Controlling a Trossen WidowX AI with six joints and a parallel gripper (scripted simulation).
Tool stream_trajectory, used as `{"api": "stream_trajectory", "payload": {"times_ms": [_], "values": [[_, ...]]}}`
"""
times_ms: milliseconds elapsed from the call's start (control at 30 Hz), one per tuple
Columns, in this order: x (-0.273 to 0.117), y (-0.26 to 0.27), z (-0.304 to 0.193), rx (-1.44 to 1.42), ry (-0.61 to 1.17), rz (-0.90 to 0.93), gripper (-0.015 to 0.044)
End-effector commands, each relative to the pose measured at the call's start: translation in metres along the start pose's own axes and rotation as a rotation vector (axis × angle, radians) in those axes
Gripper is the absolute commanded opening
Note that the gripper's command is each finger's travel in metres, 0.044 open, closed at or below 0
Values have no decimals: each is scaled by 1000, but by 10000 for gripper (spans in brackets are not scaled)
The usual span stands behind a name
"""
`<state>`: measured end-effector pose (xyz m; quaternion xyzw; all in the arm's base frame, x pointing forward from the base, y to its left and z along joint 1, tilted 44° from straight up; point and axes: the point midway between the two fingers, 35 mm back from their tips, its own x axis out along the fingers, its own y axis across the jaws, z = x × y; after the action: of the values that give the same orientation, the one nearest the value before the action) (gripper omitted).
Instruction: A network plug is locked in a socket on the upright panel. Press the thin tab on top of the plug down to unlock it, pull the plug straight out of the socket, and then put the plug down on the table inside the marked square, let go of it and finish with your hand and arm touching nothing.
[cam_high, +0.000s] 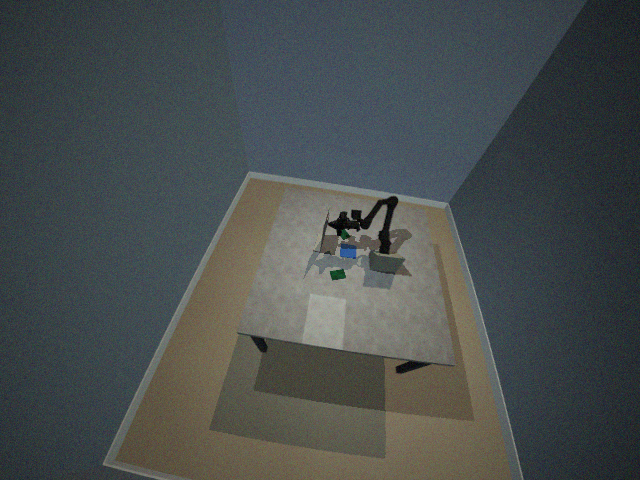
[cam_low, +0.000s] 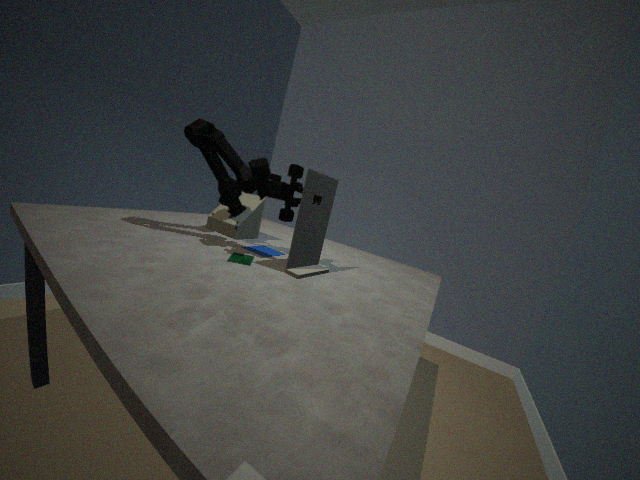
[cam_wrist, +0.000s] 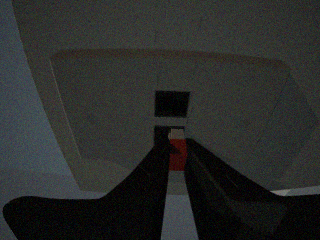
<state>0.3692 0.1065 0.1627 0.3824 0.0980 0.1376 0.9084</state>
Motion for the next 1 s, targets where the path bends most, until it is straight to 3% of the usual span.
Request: {"api": "stream_trajectory", "payload": {"times_ms": [0, 967], "values": [[-2, 0, 0, -3, -2, -2, 0], [-19, 0, -6, -3, -1, -3, 0]]}}
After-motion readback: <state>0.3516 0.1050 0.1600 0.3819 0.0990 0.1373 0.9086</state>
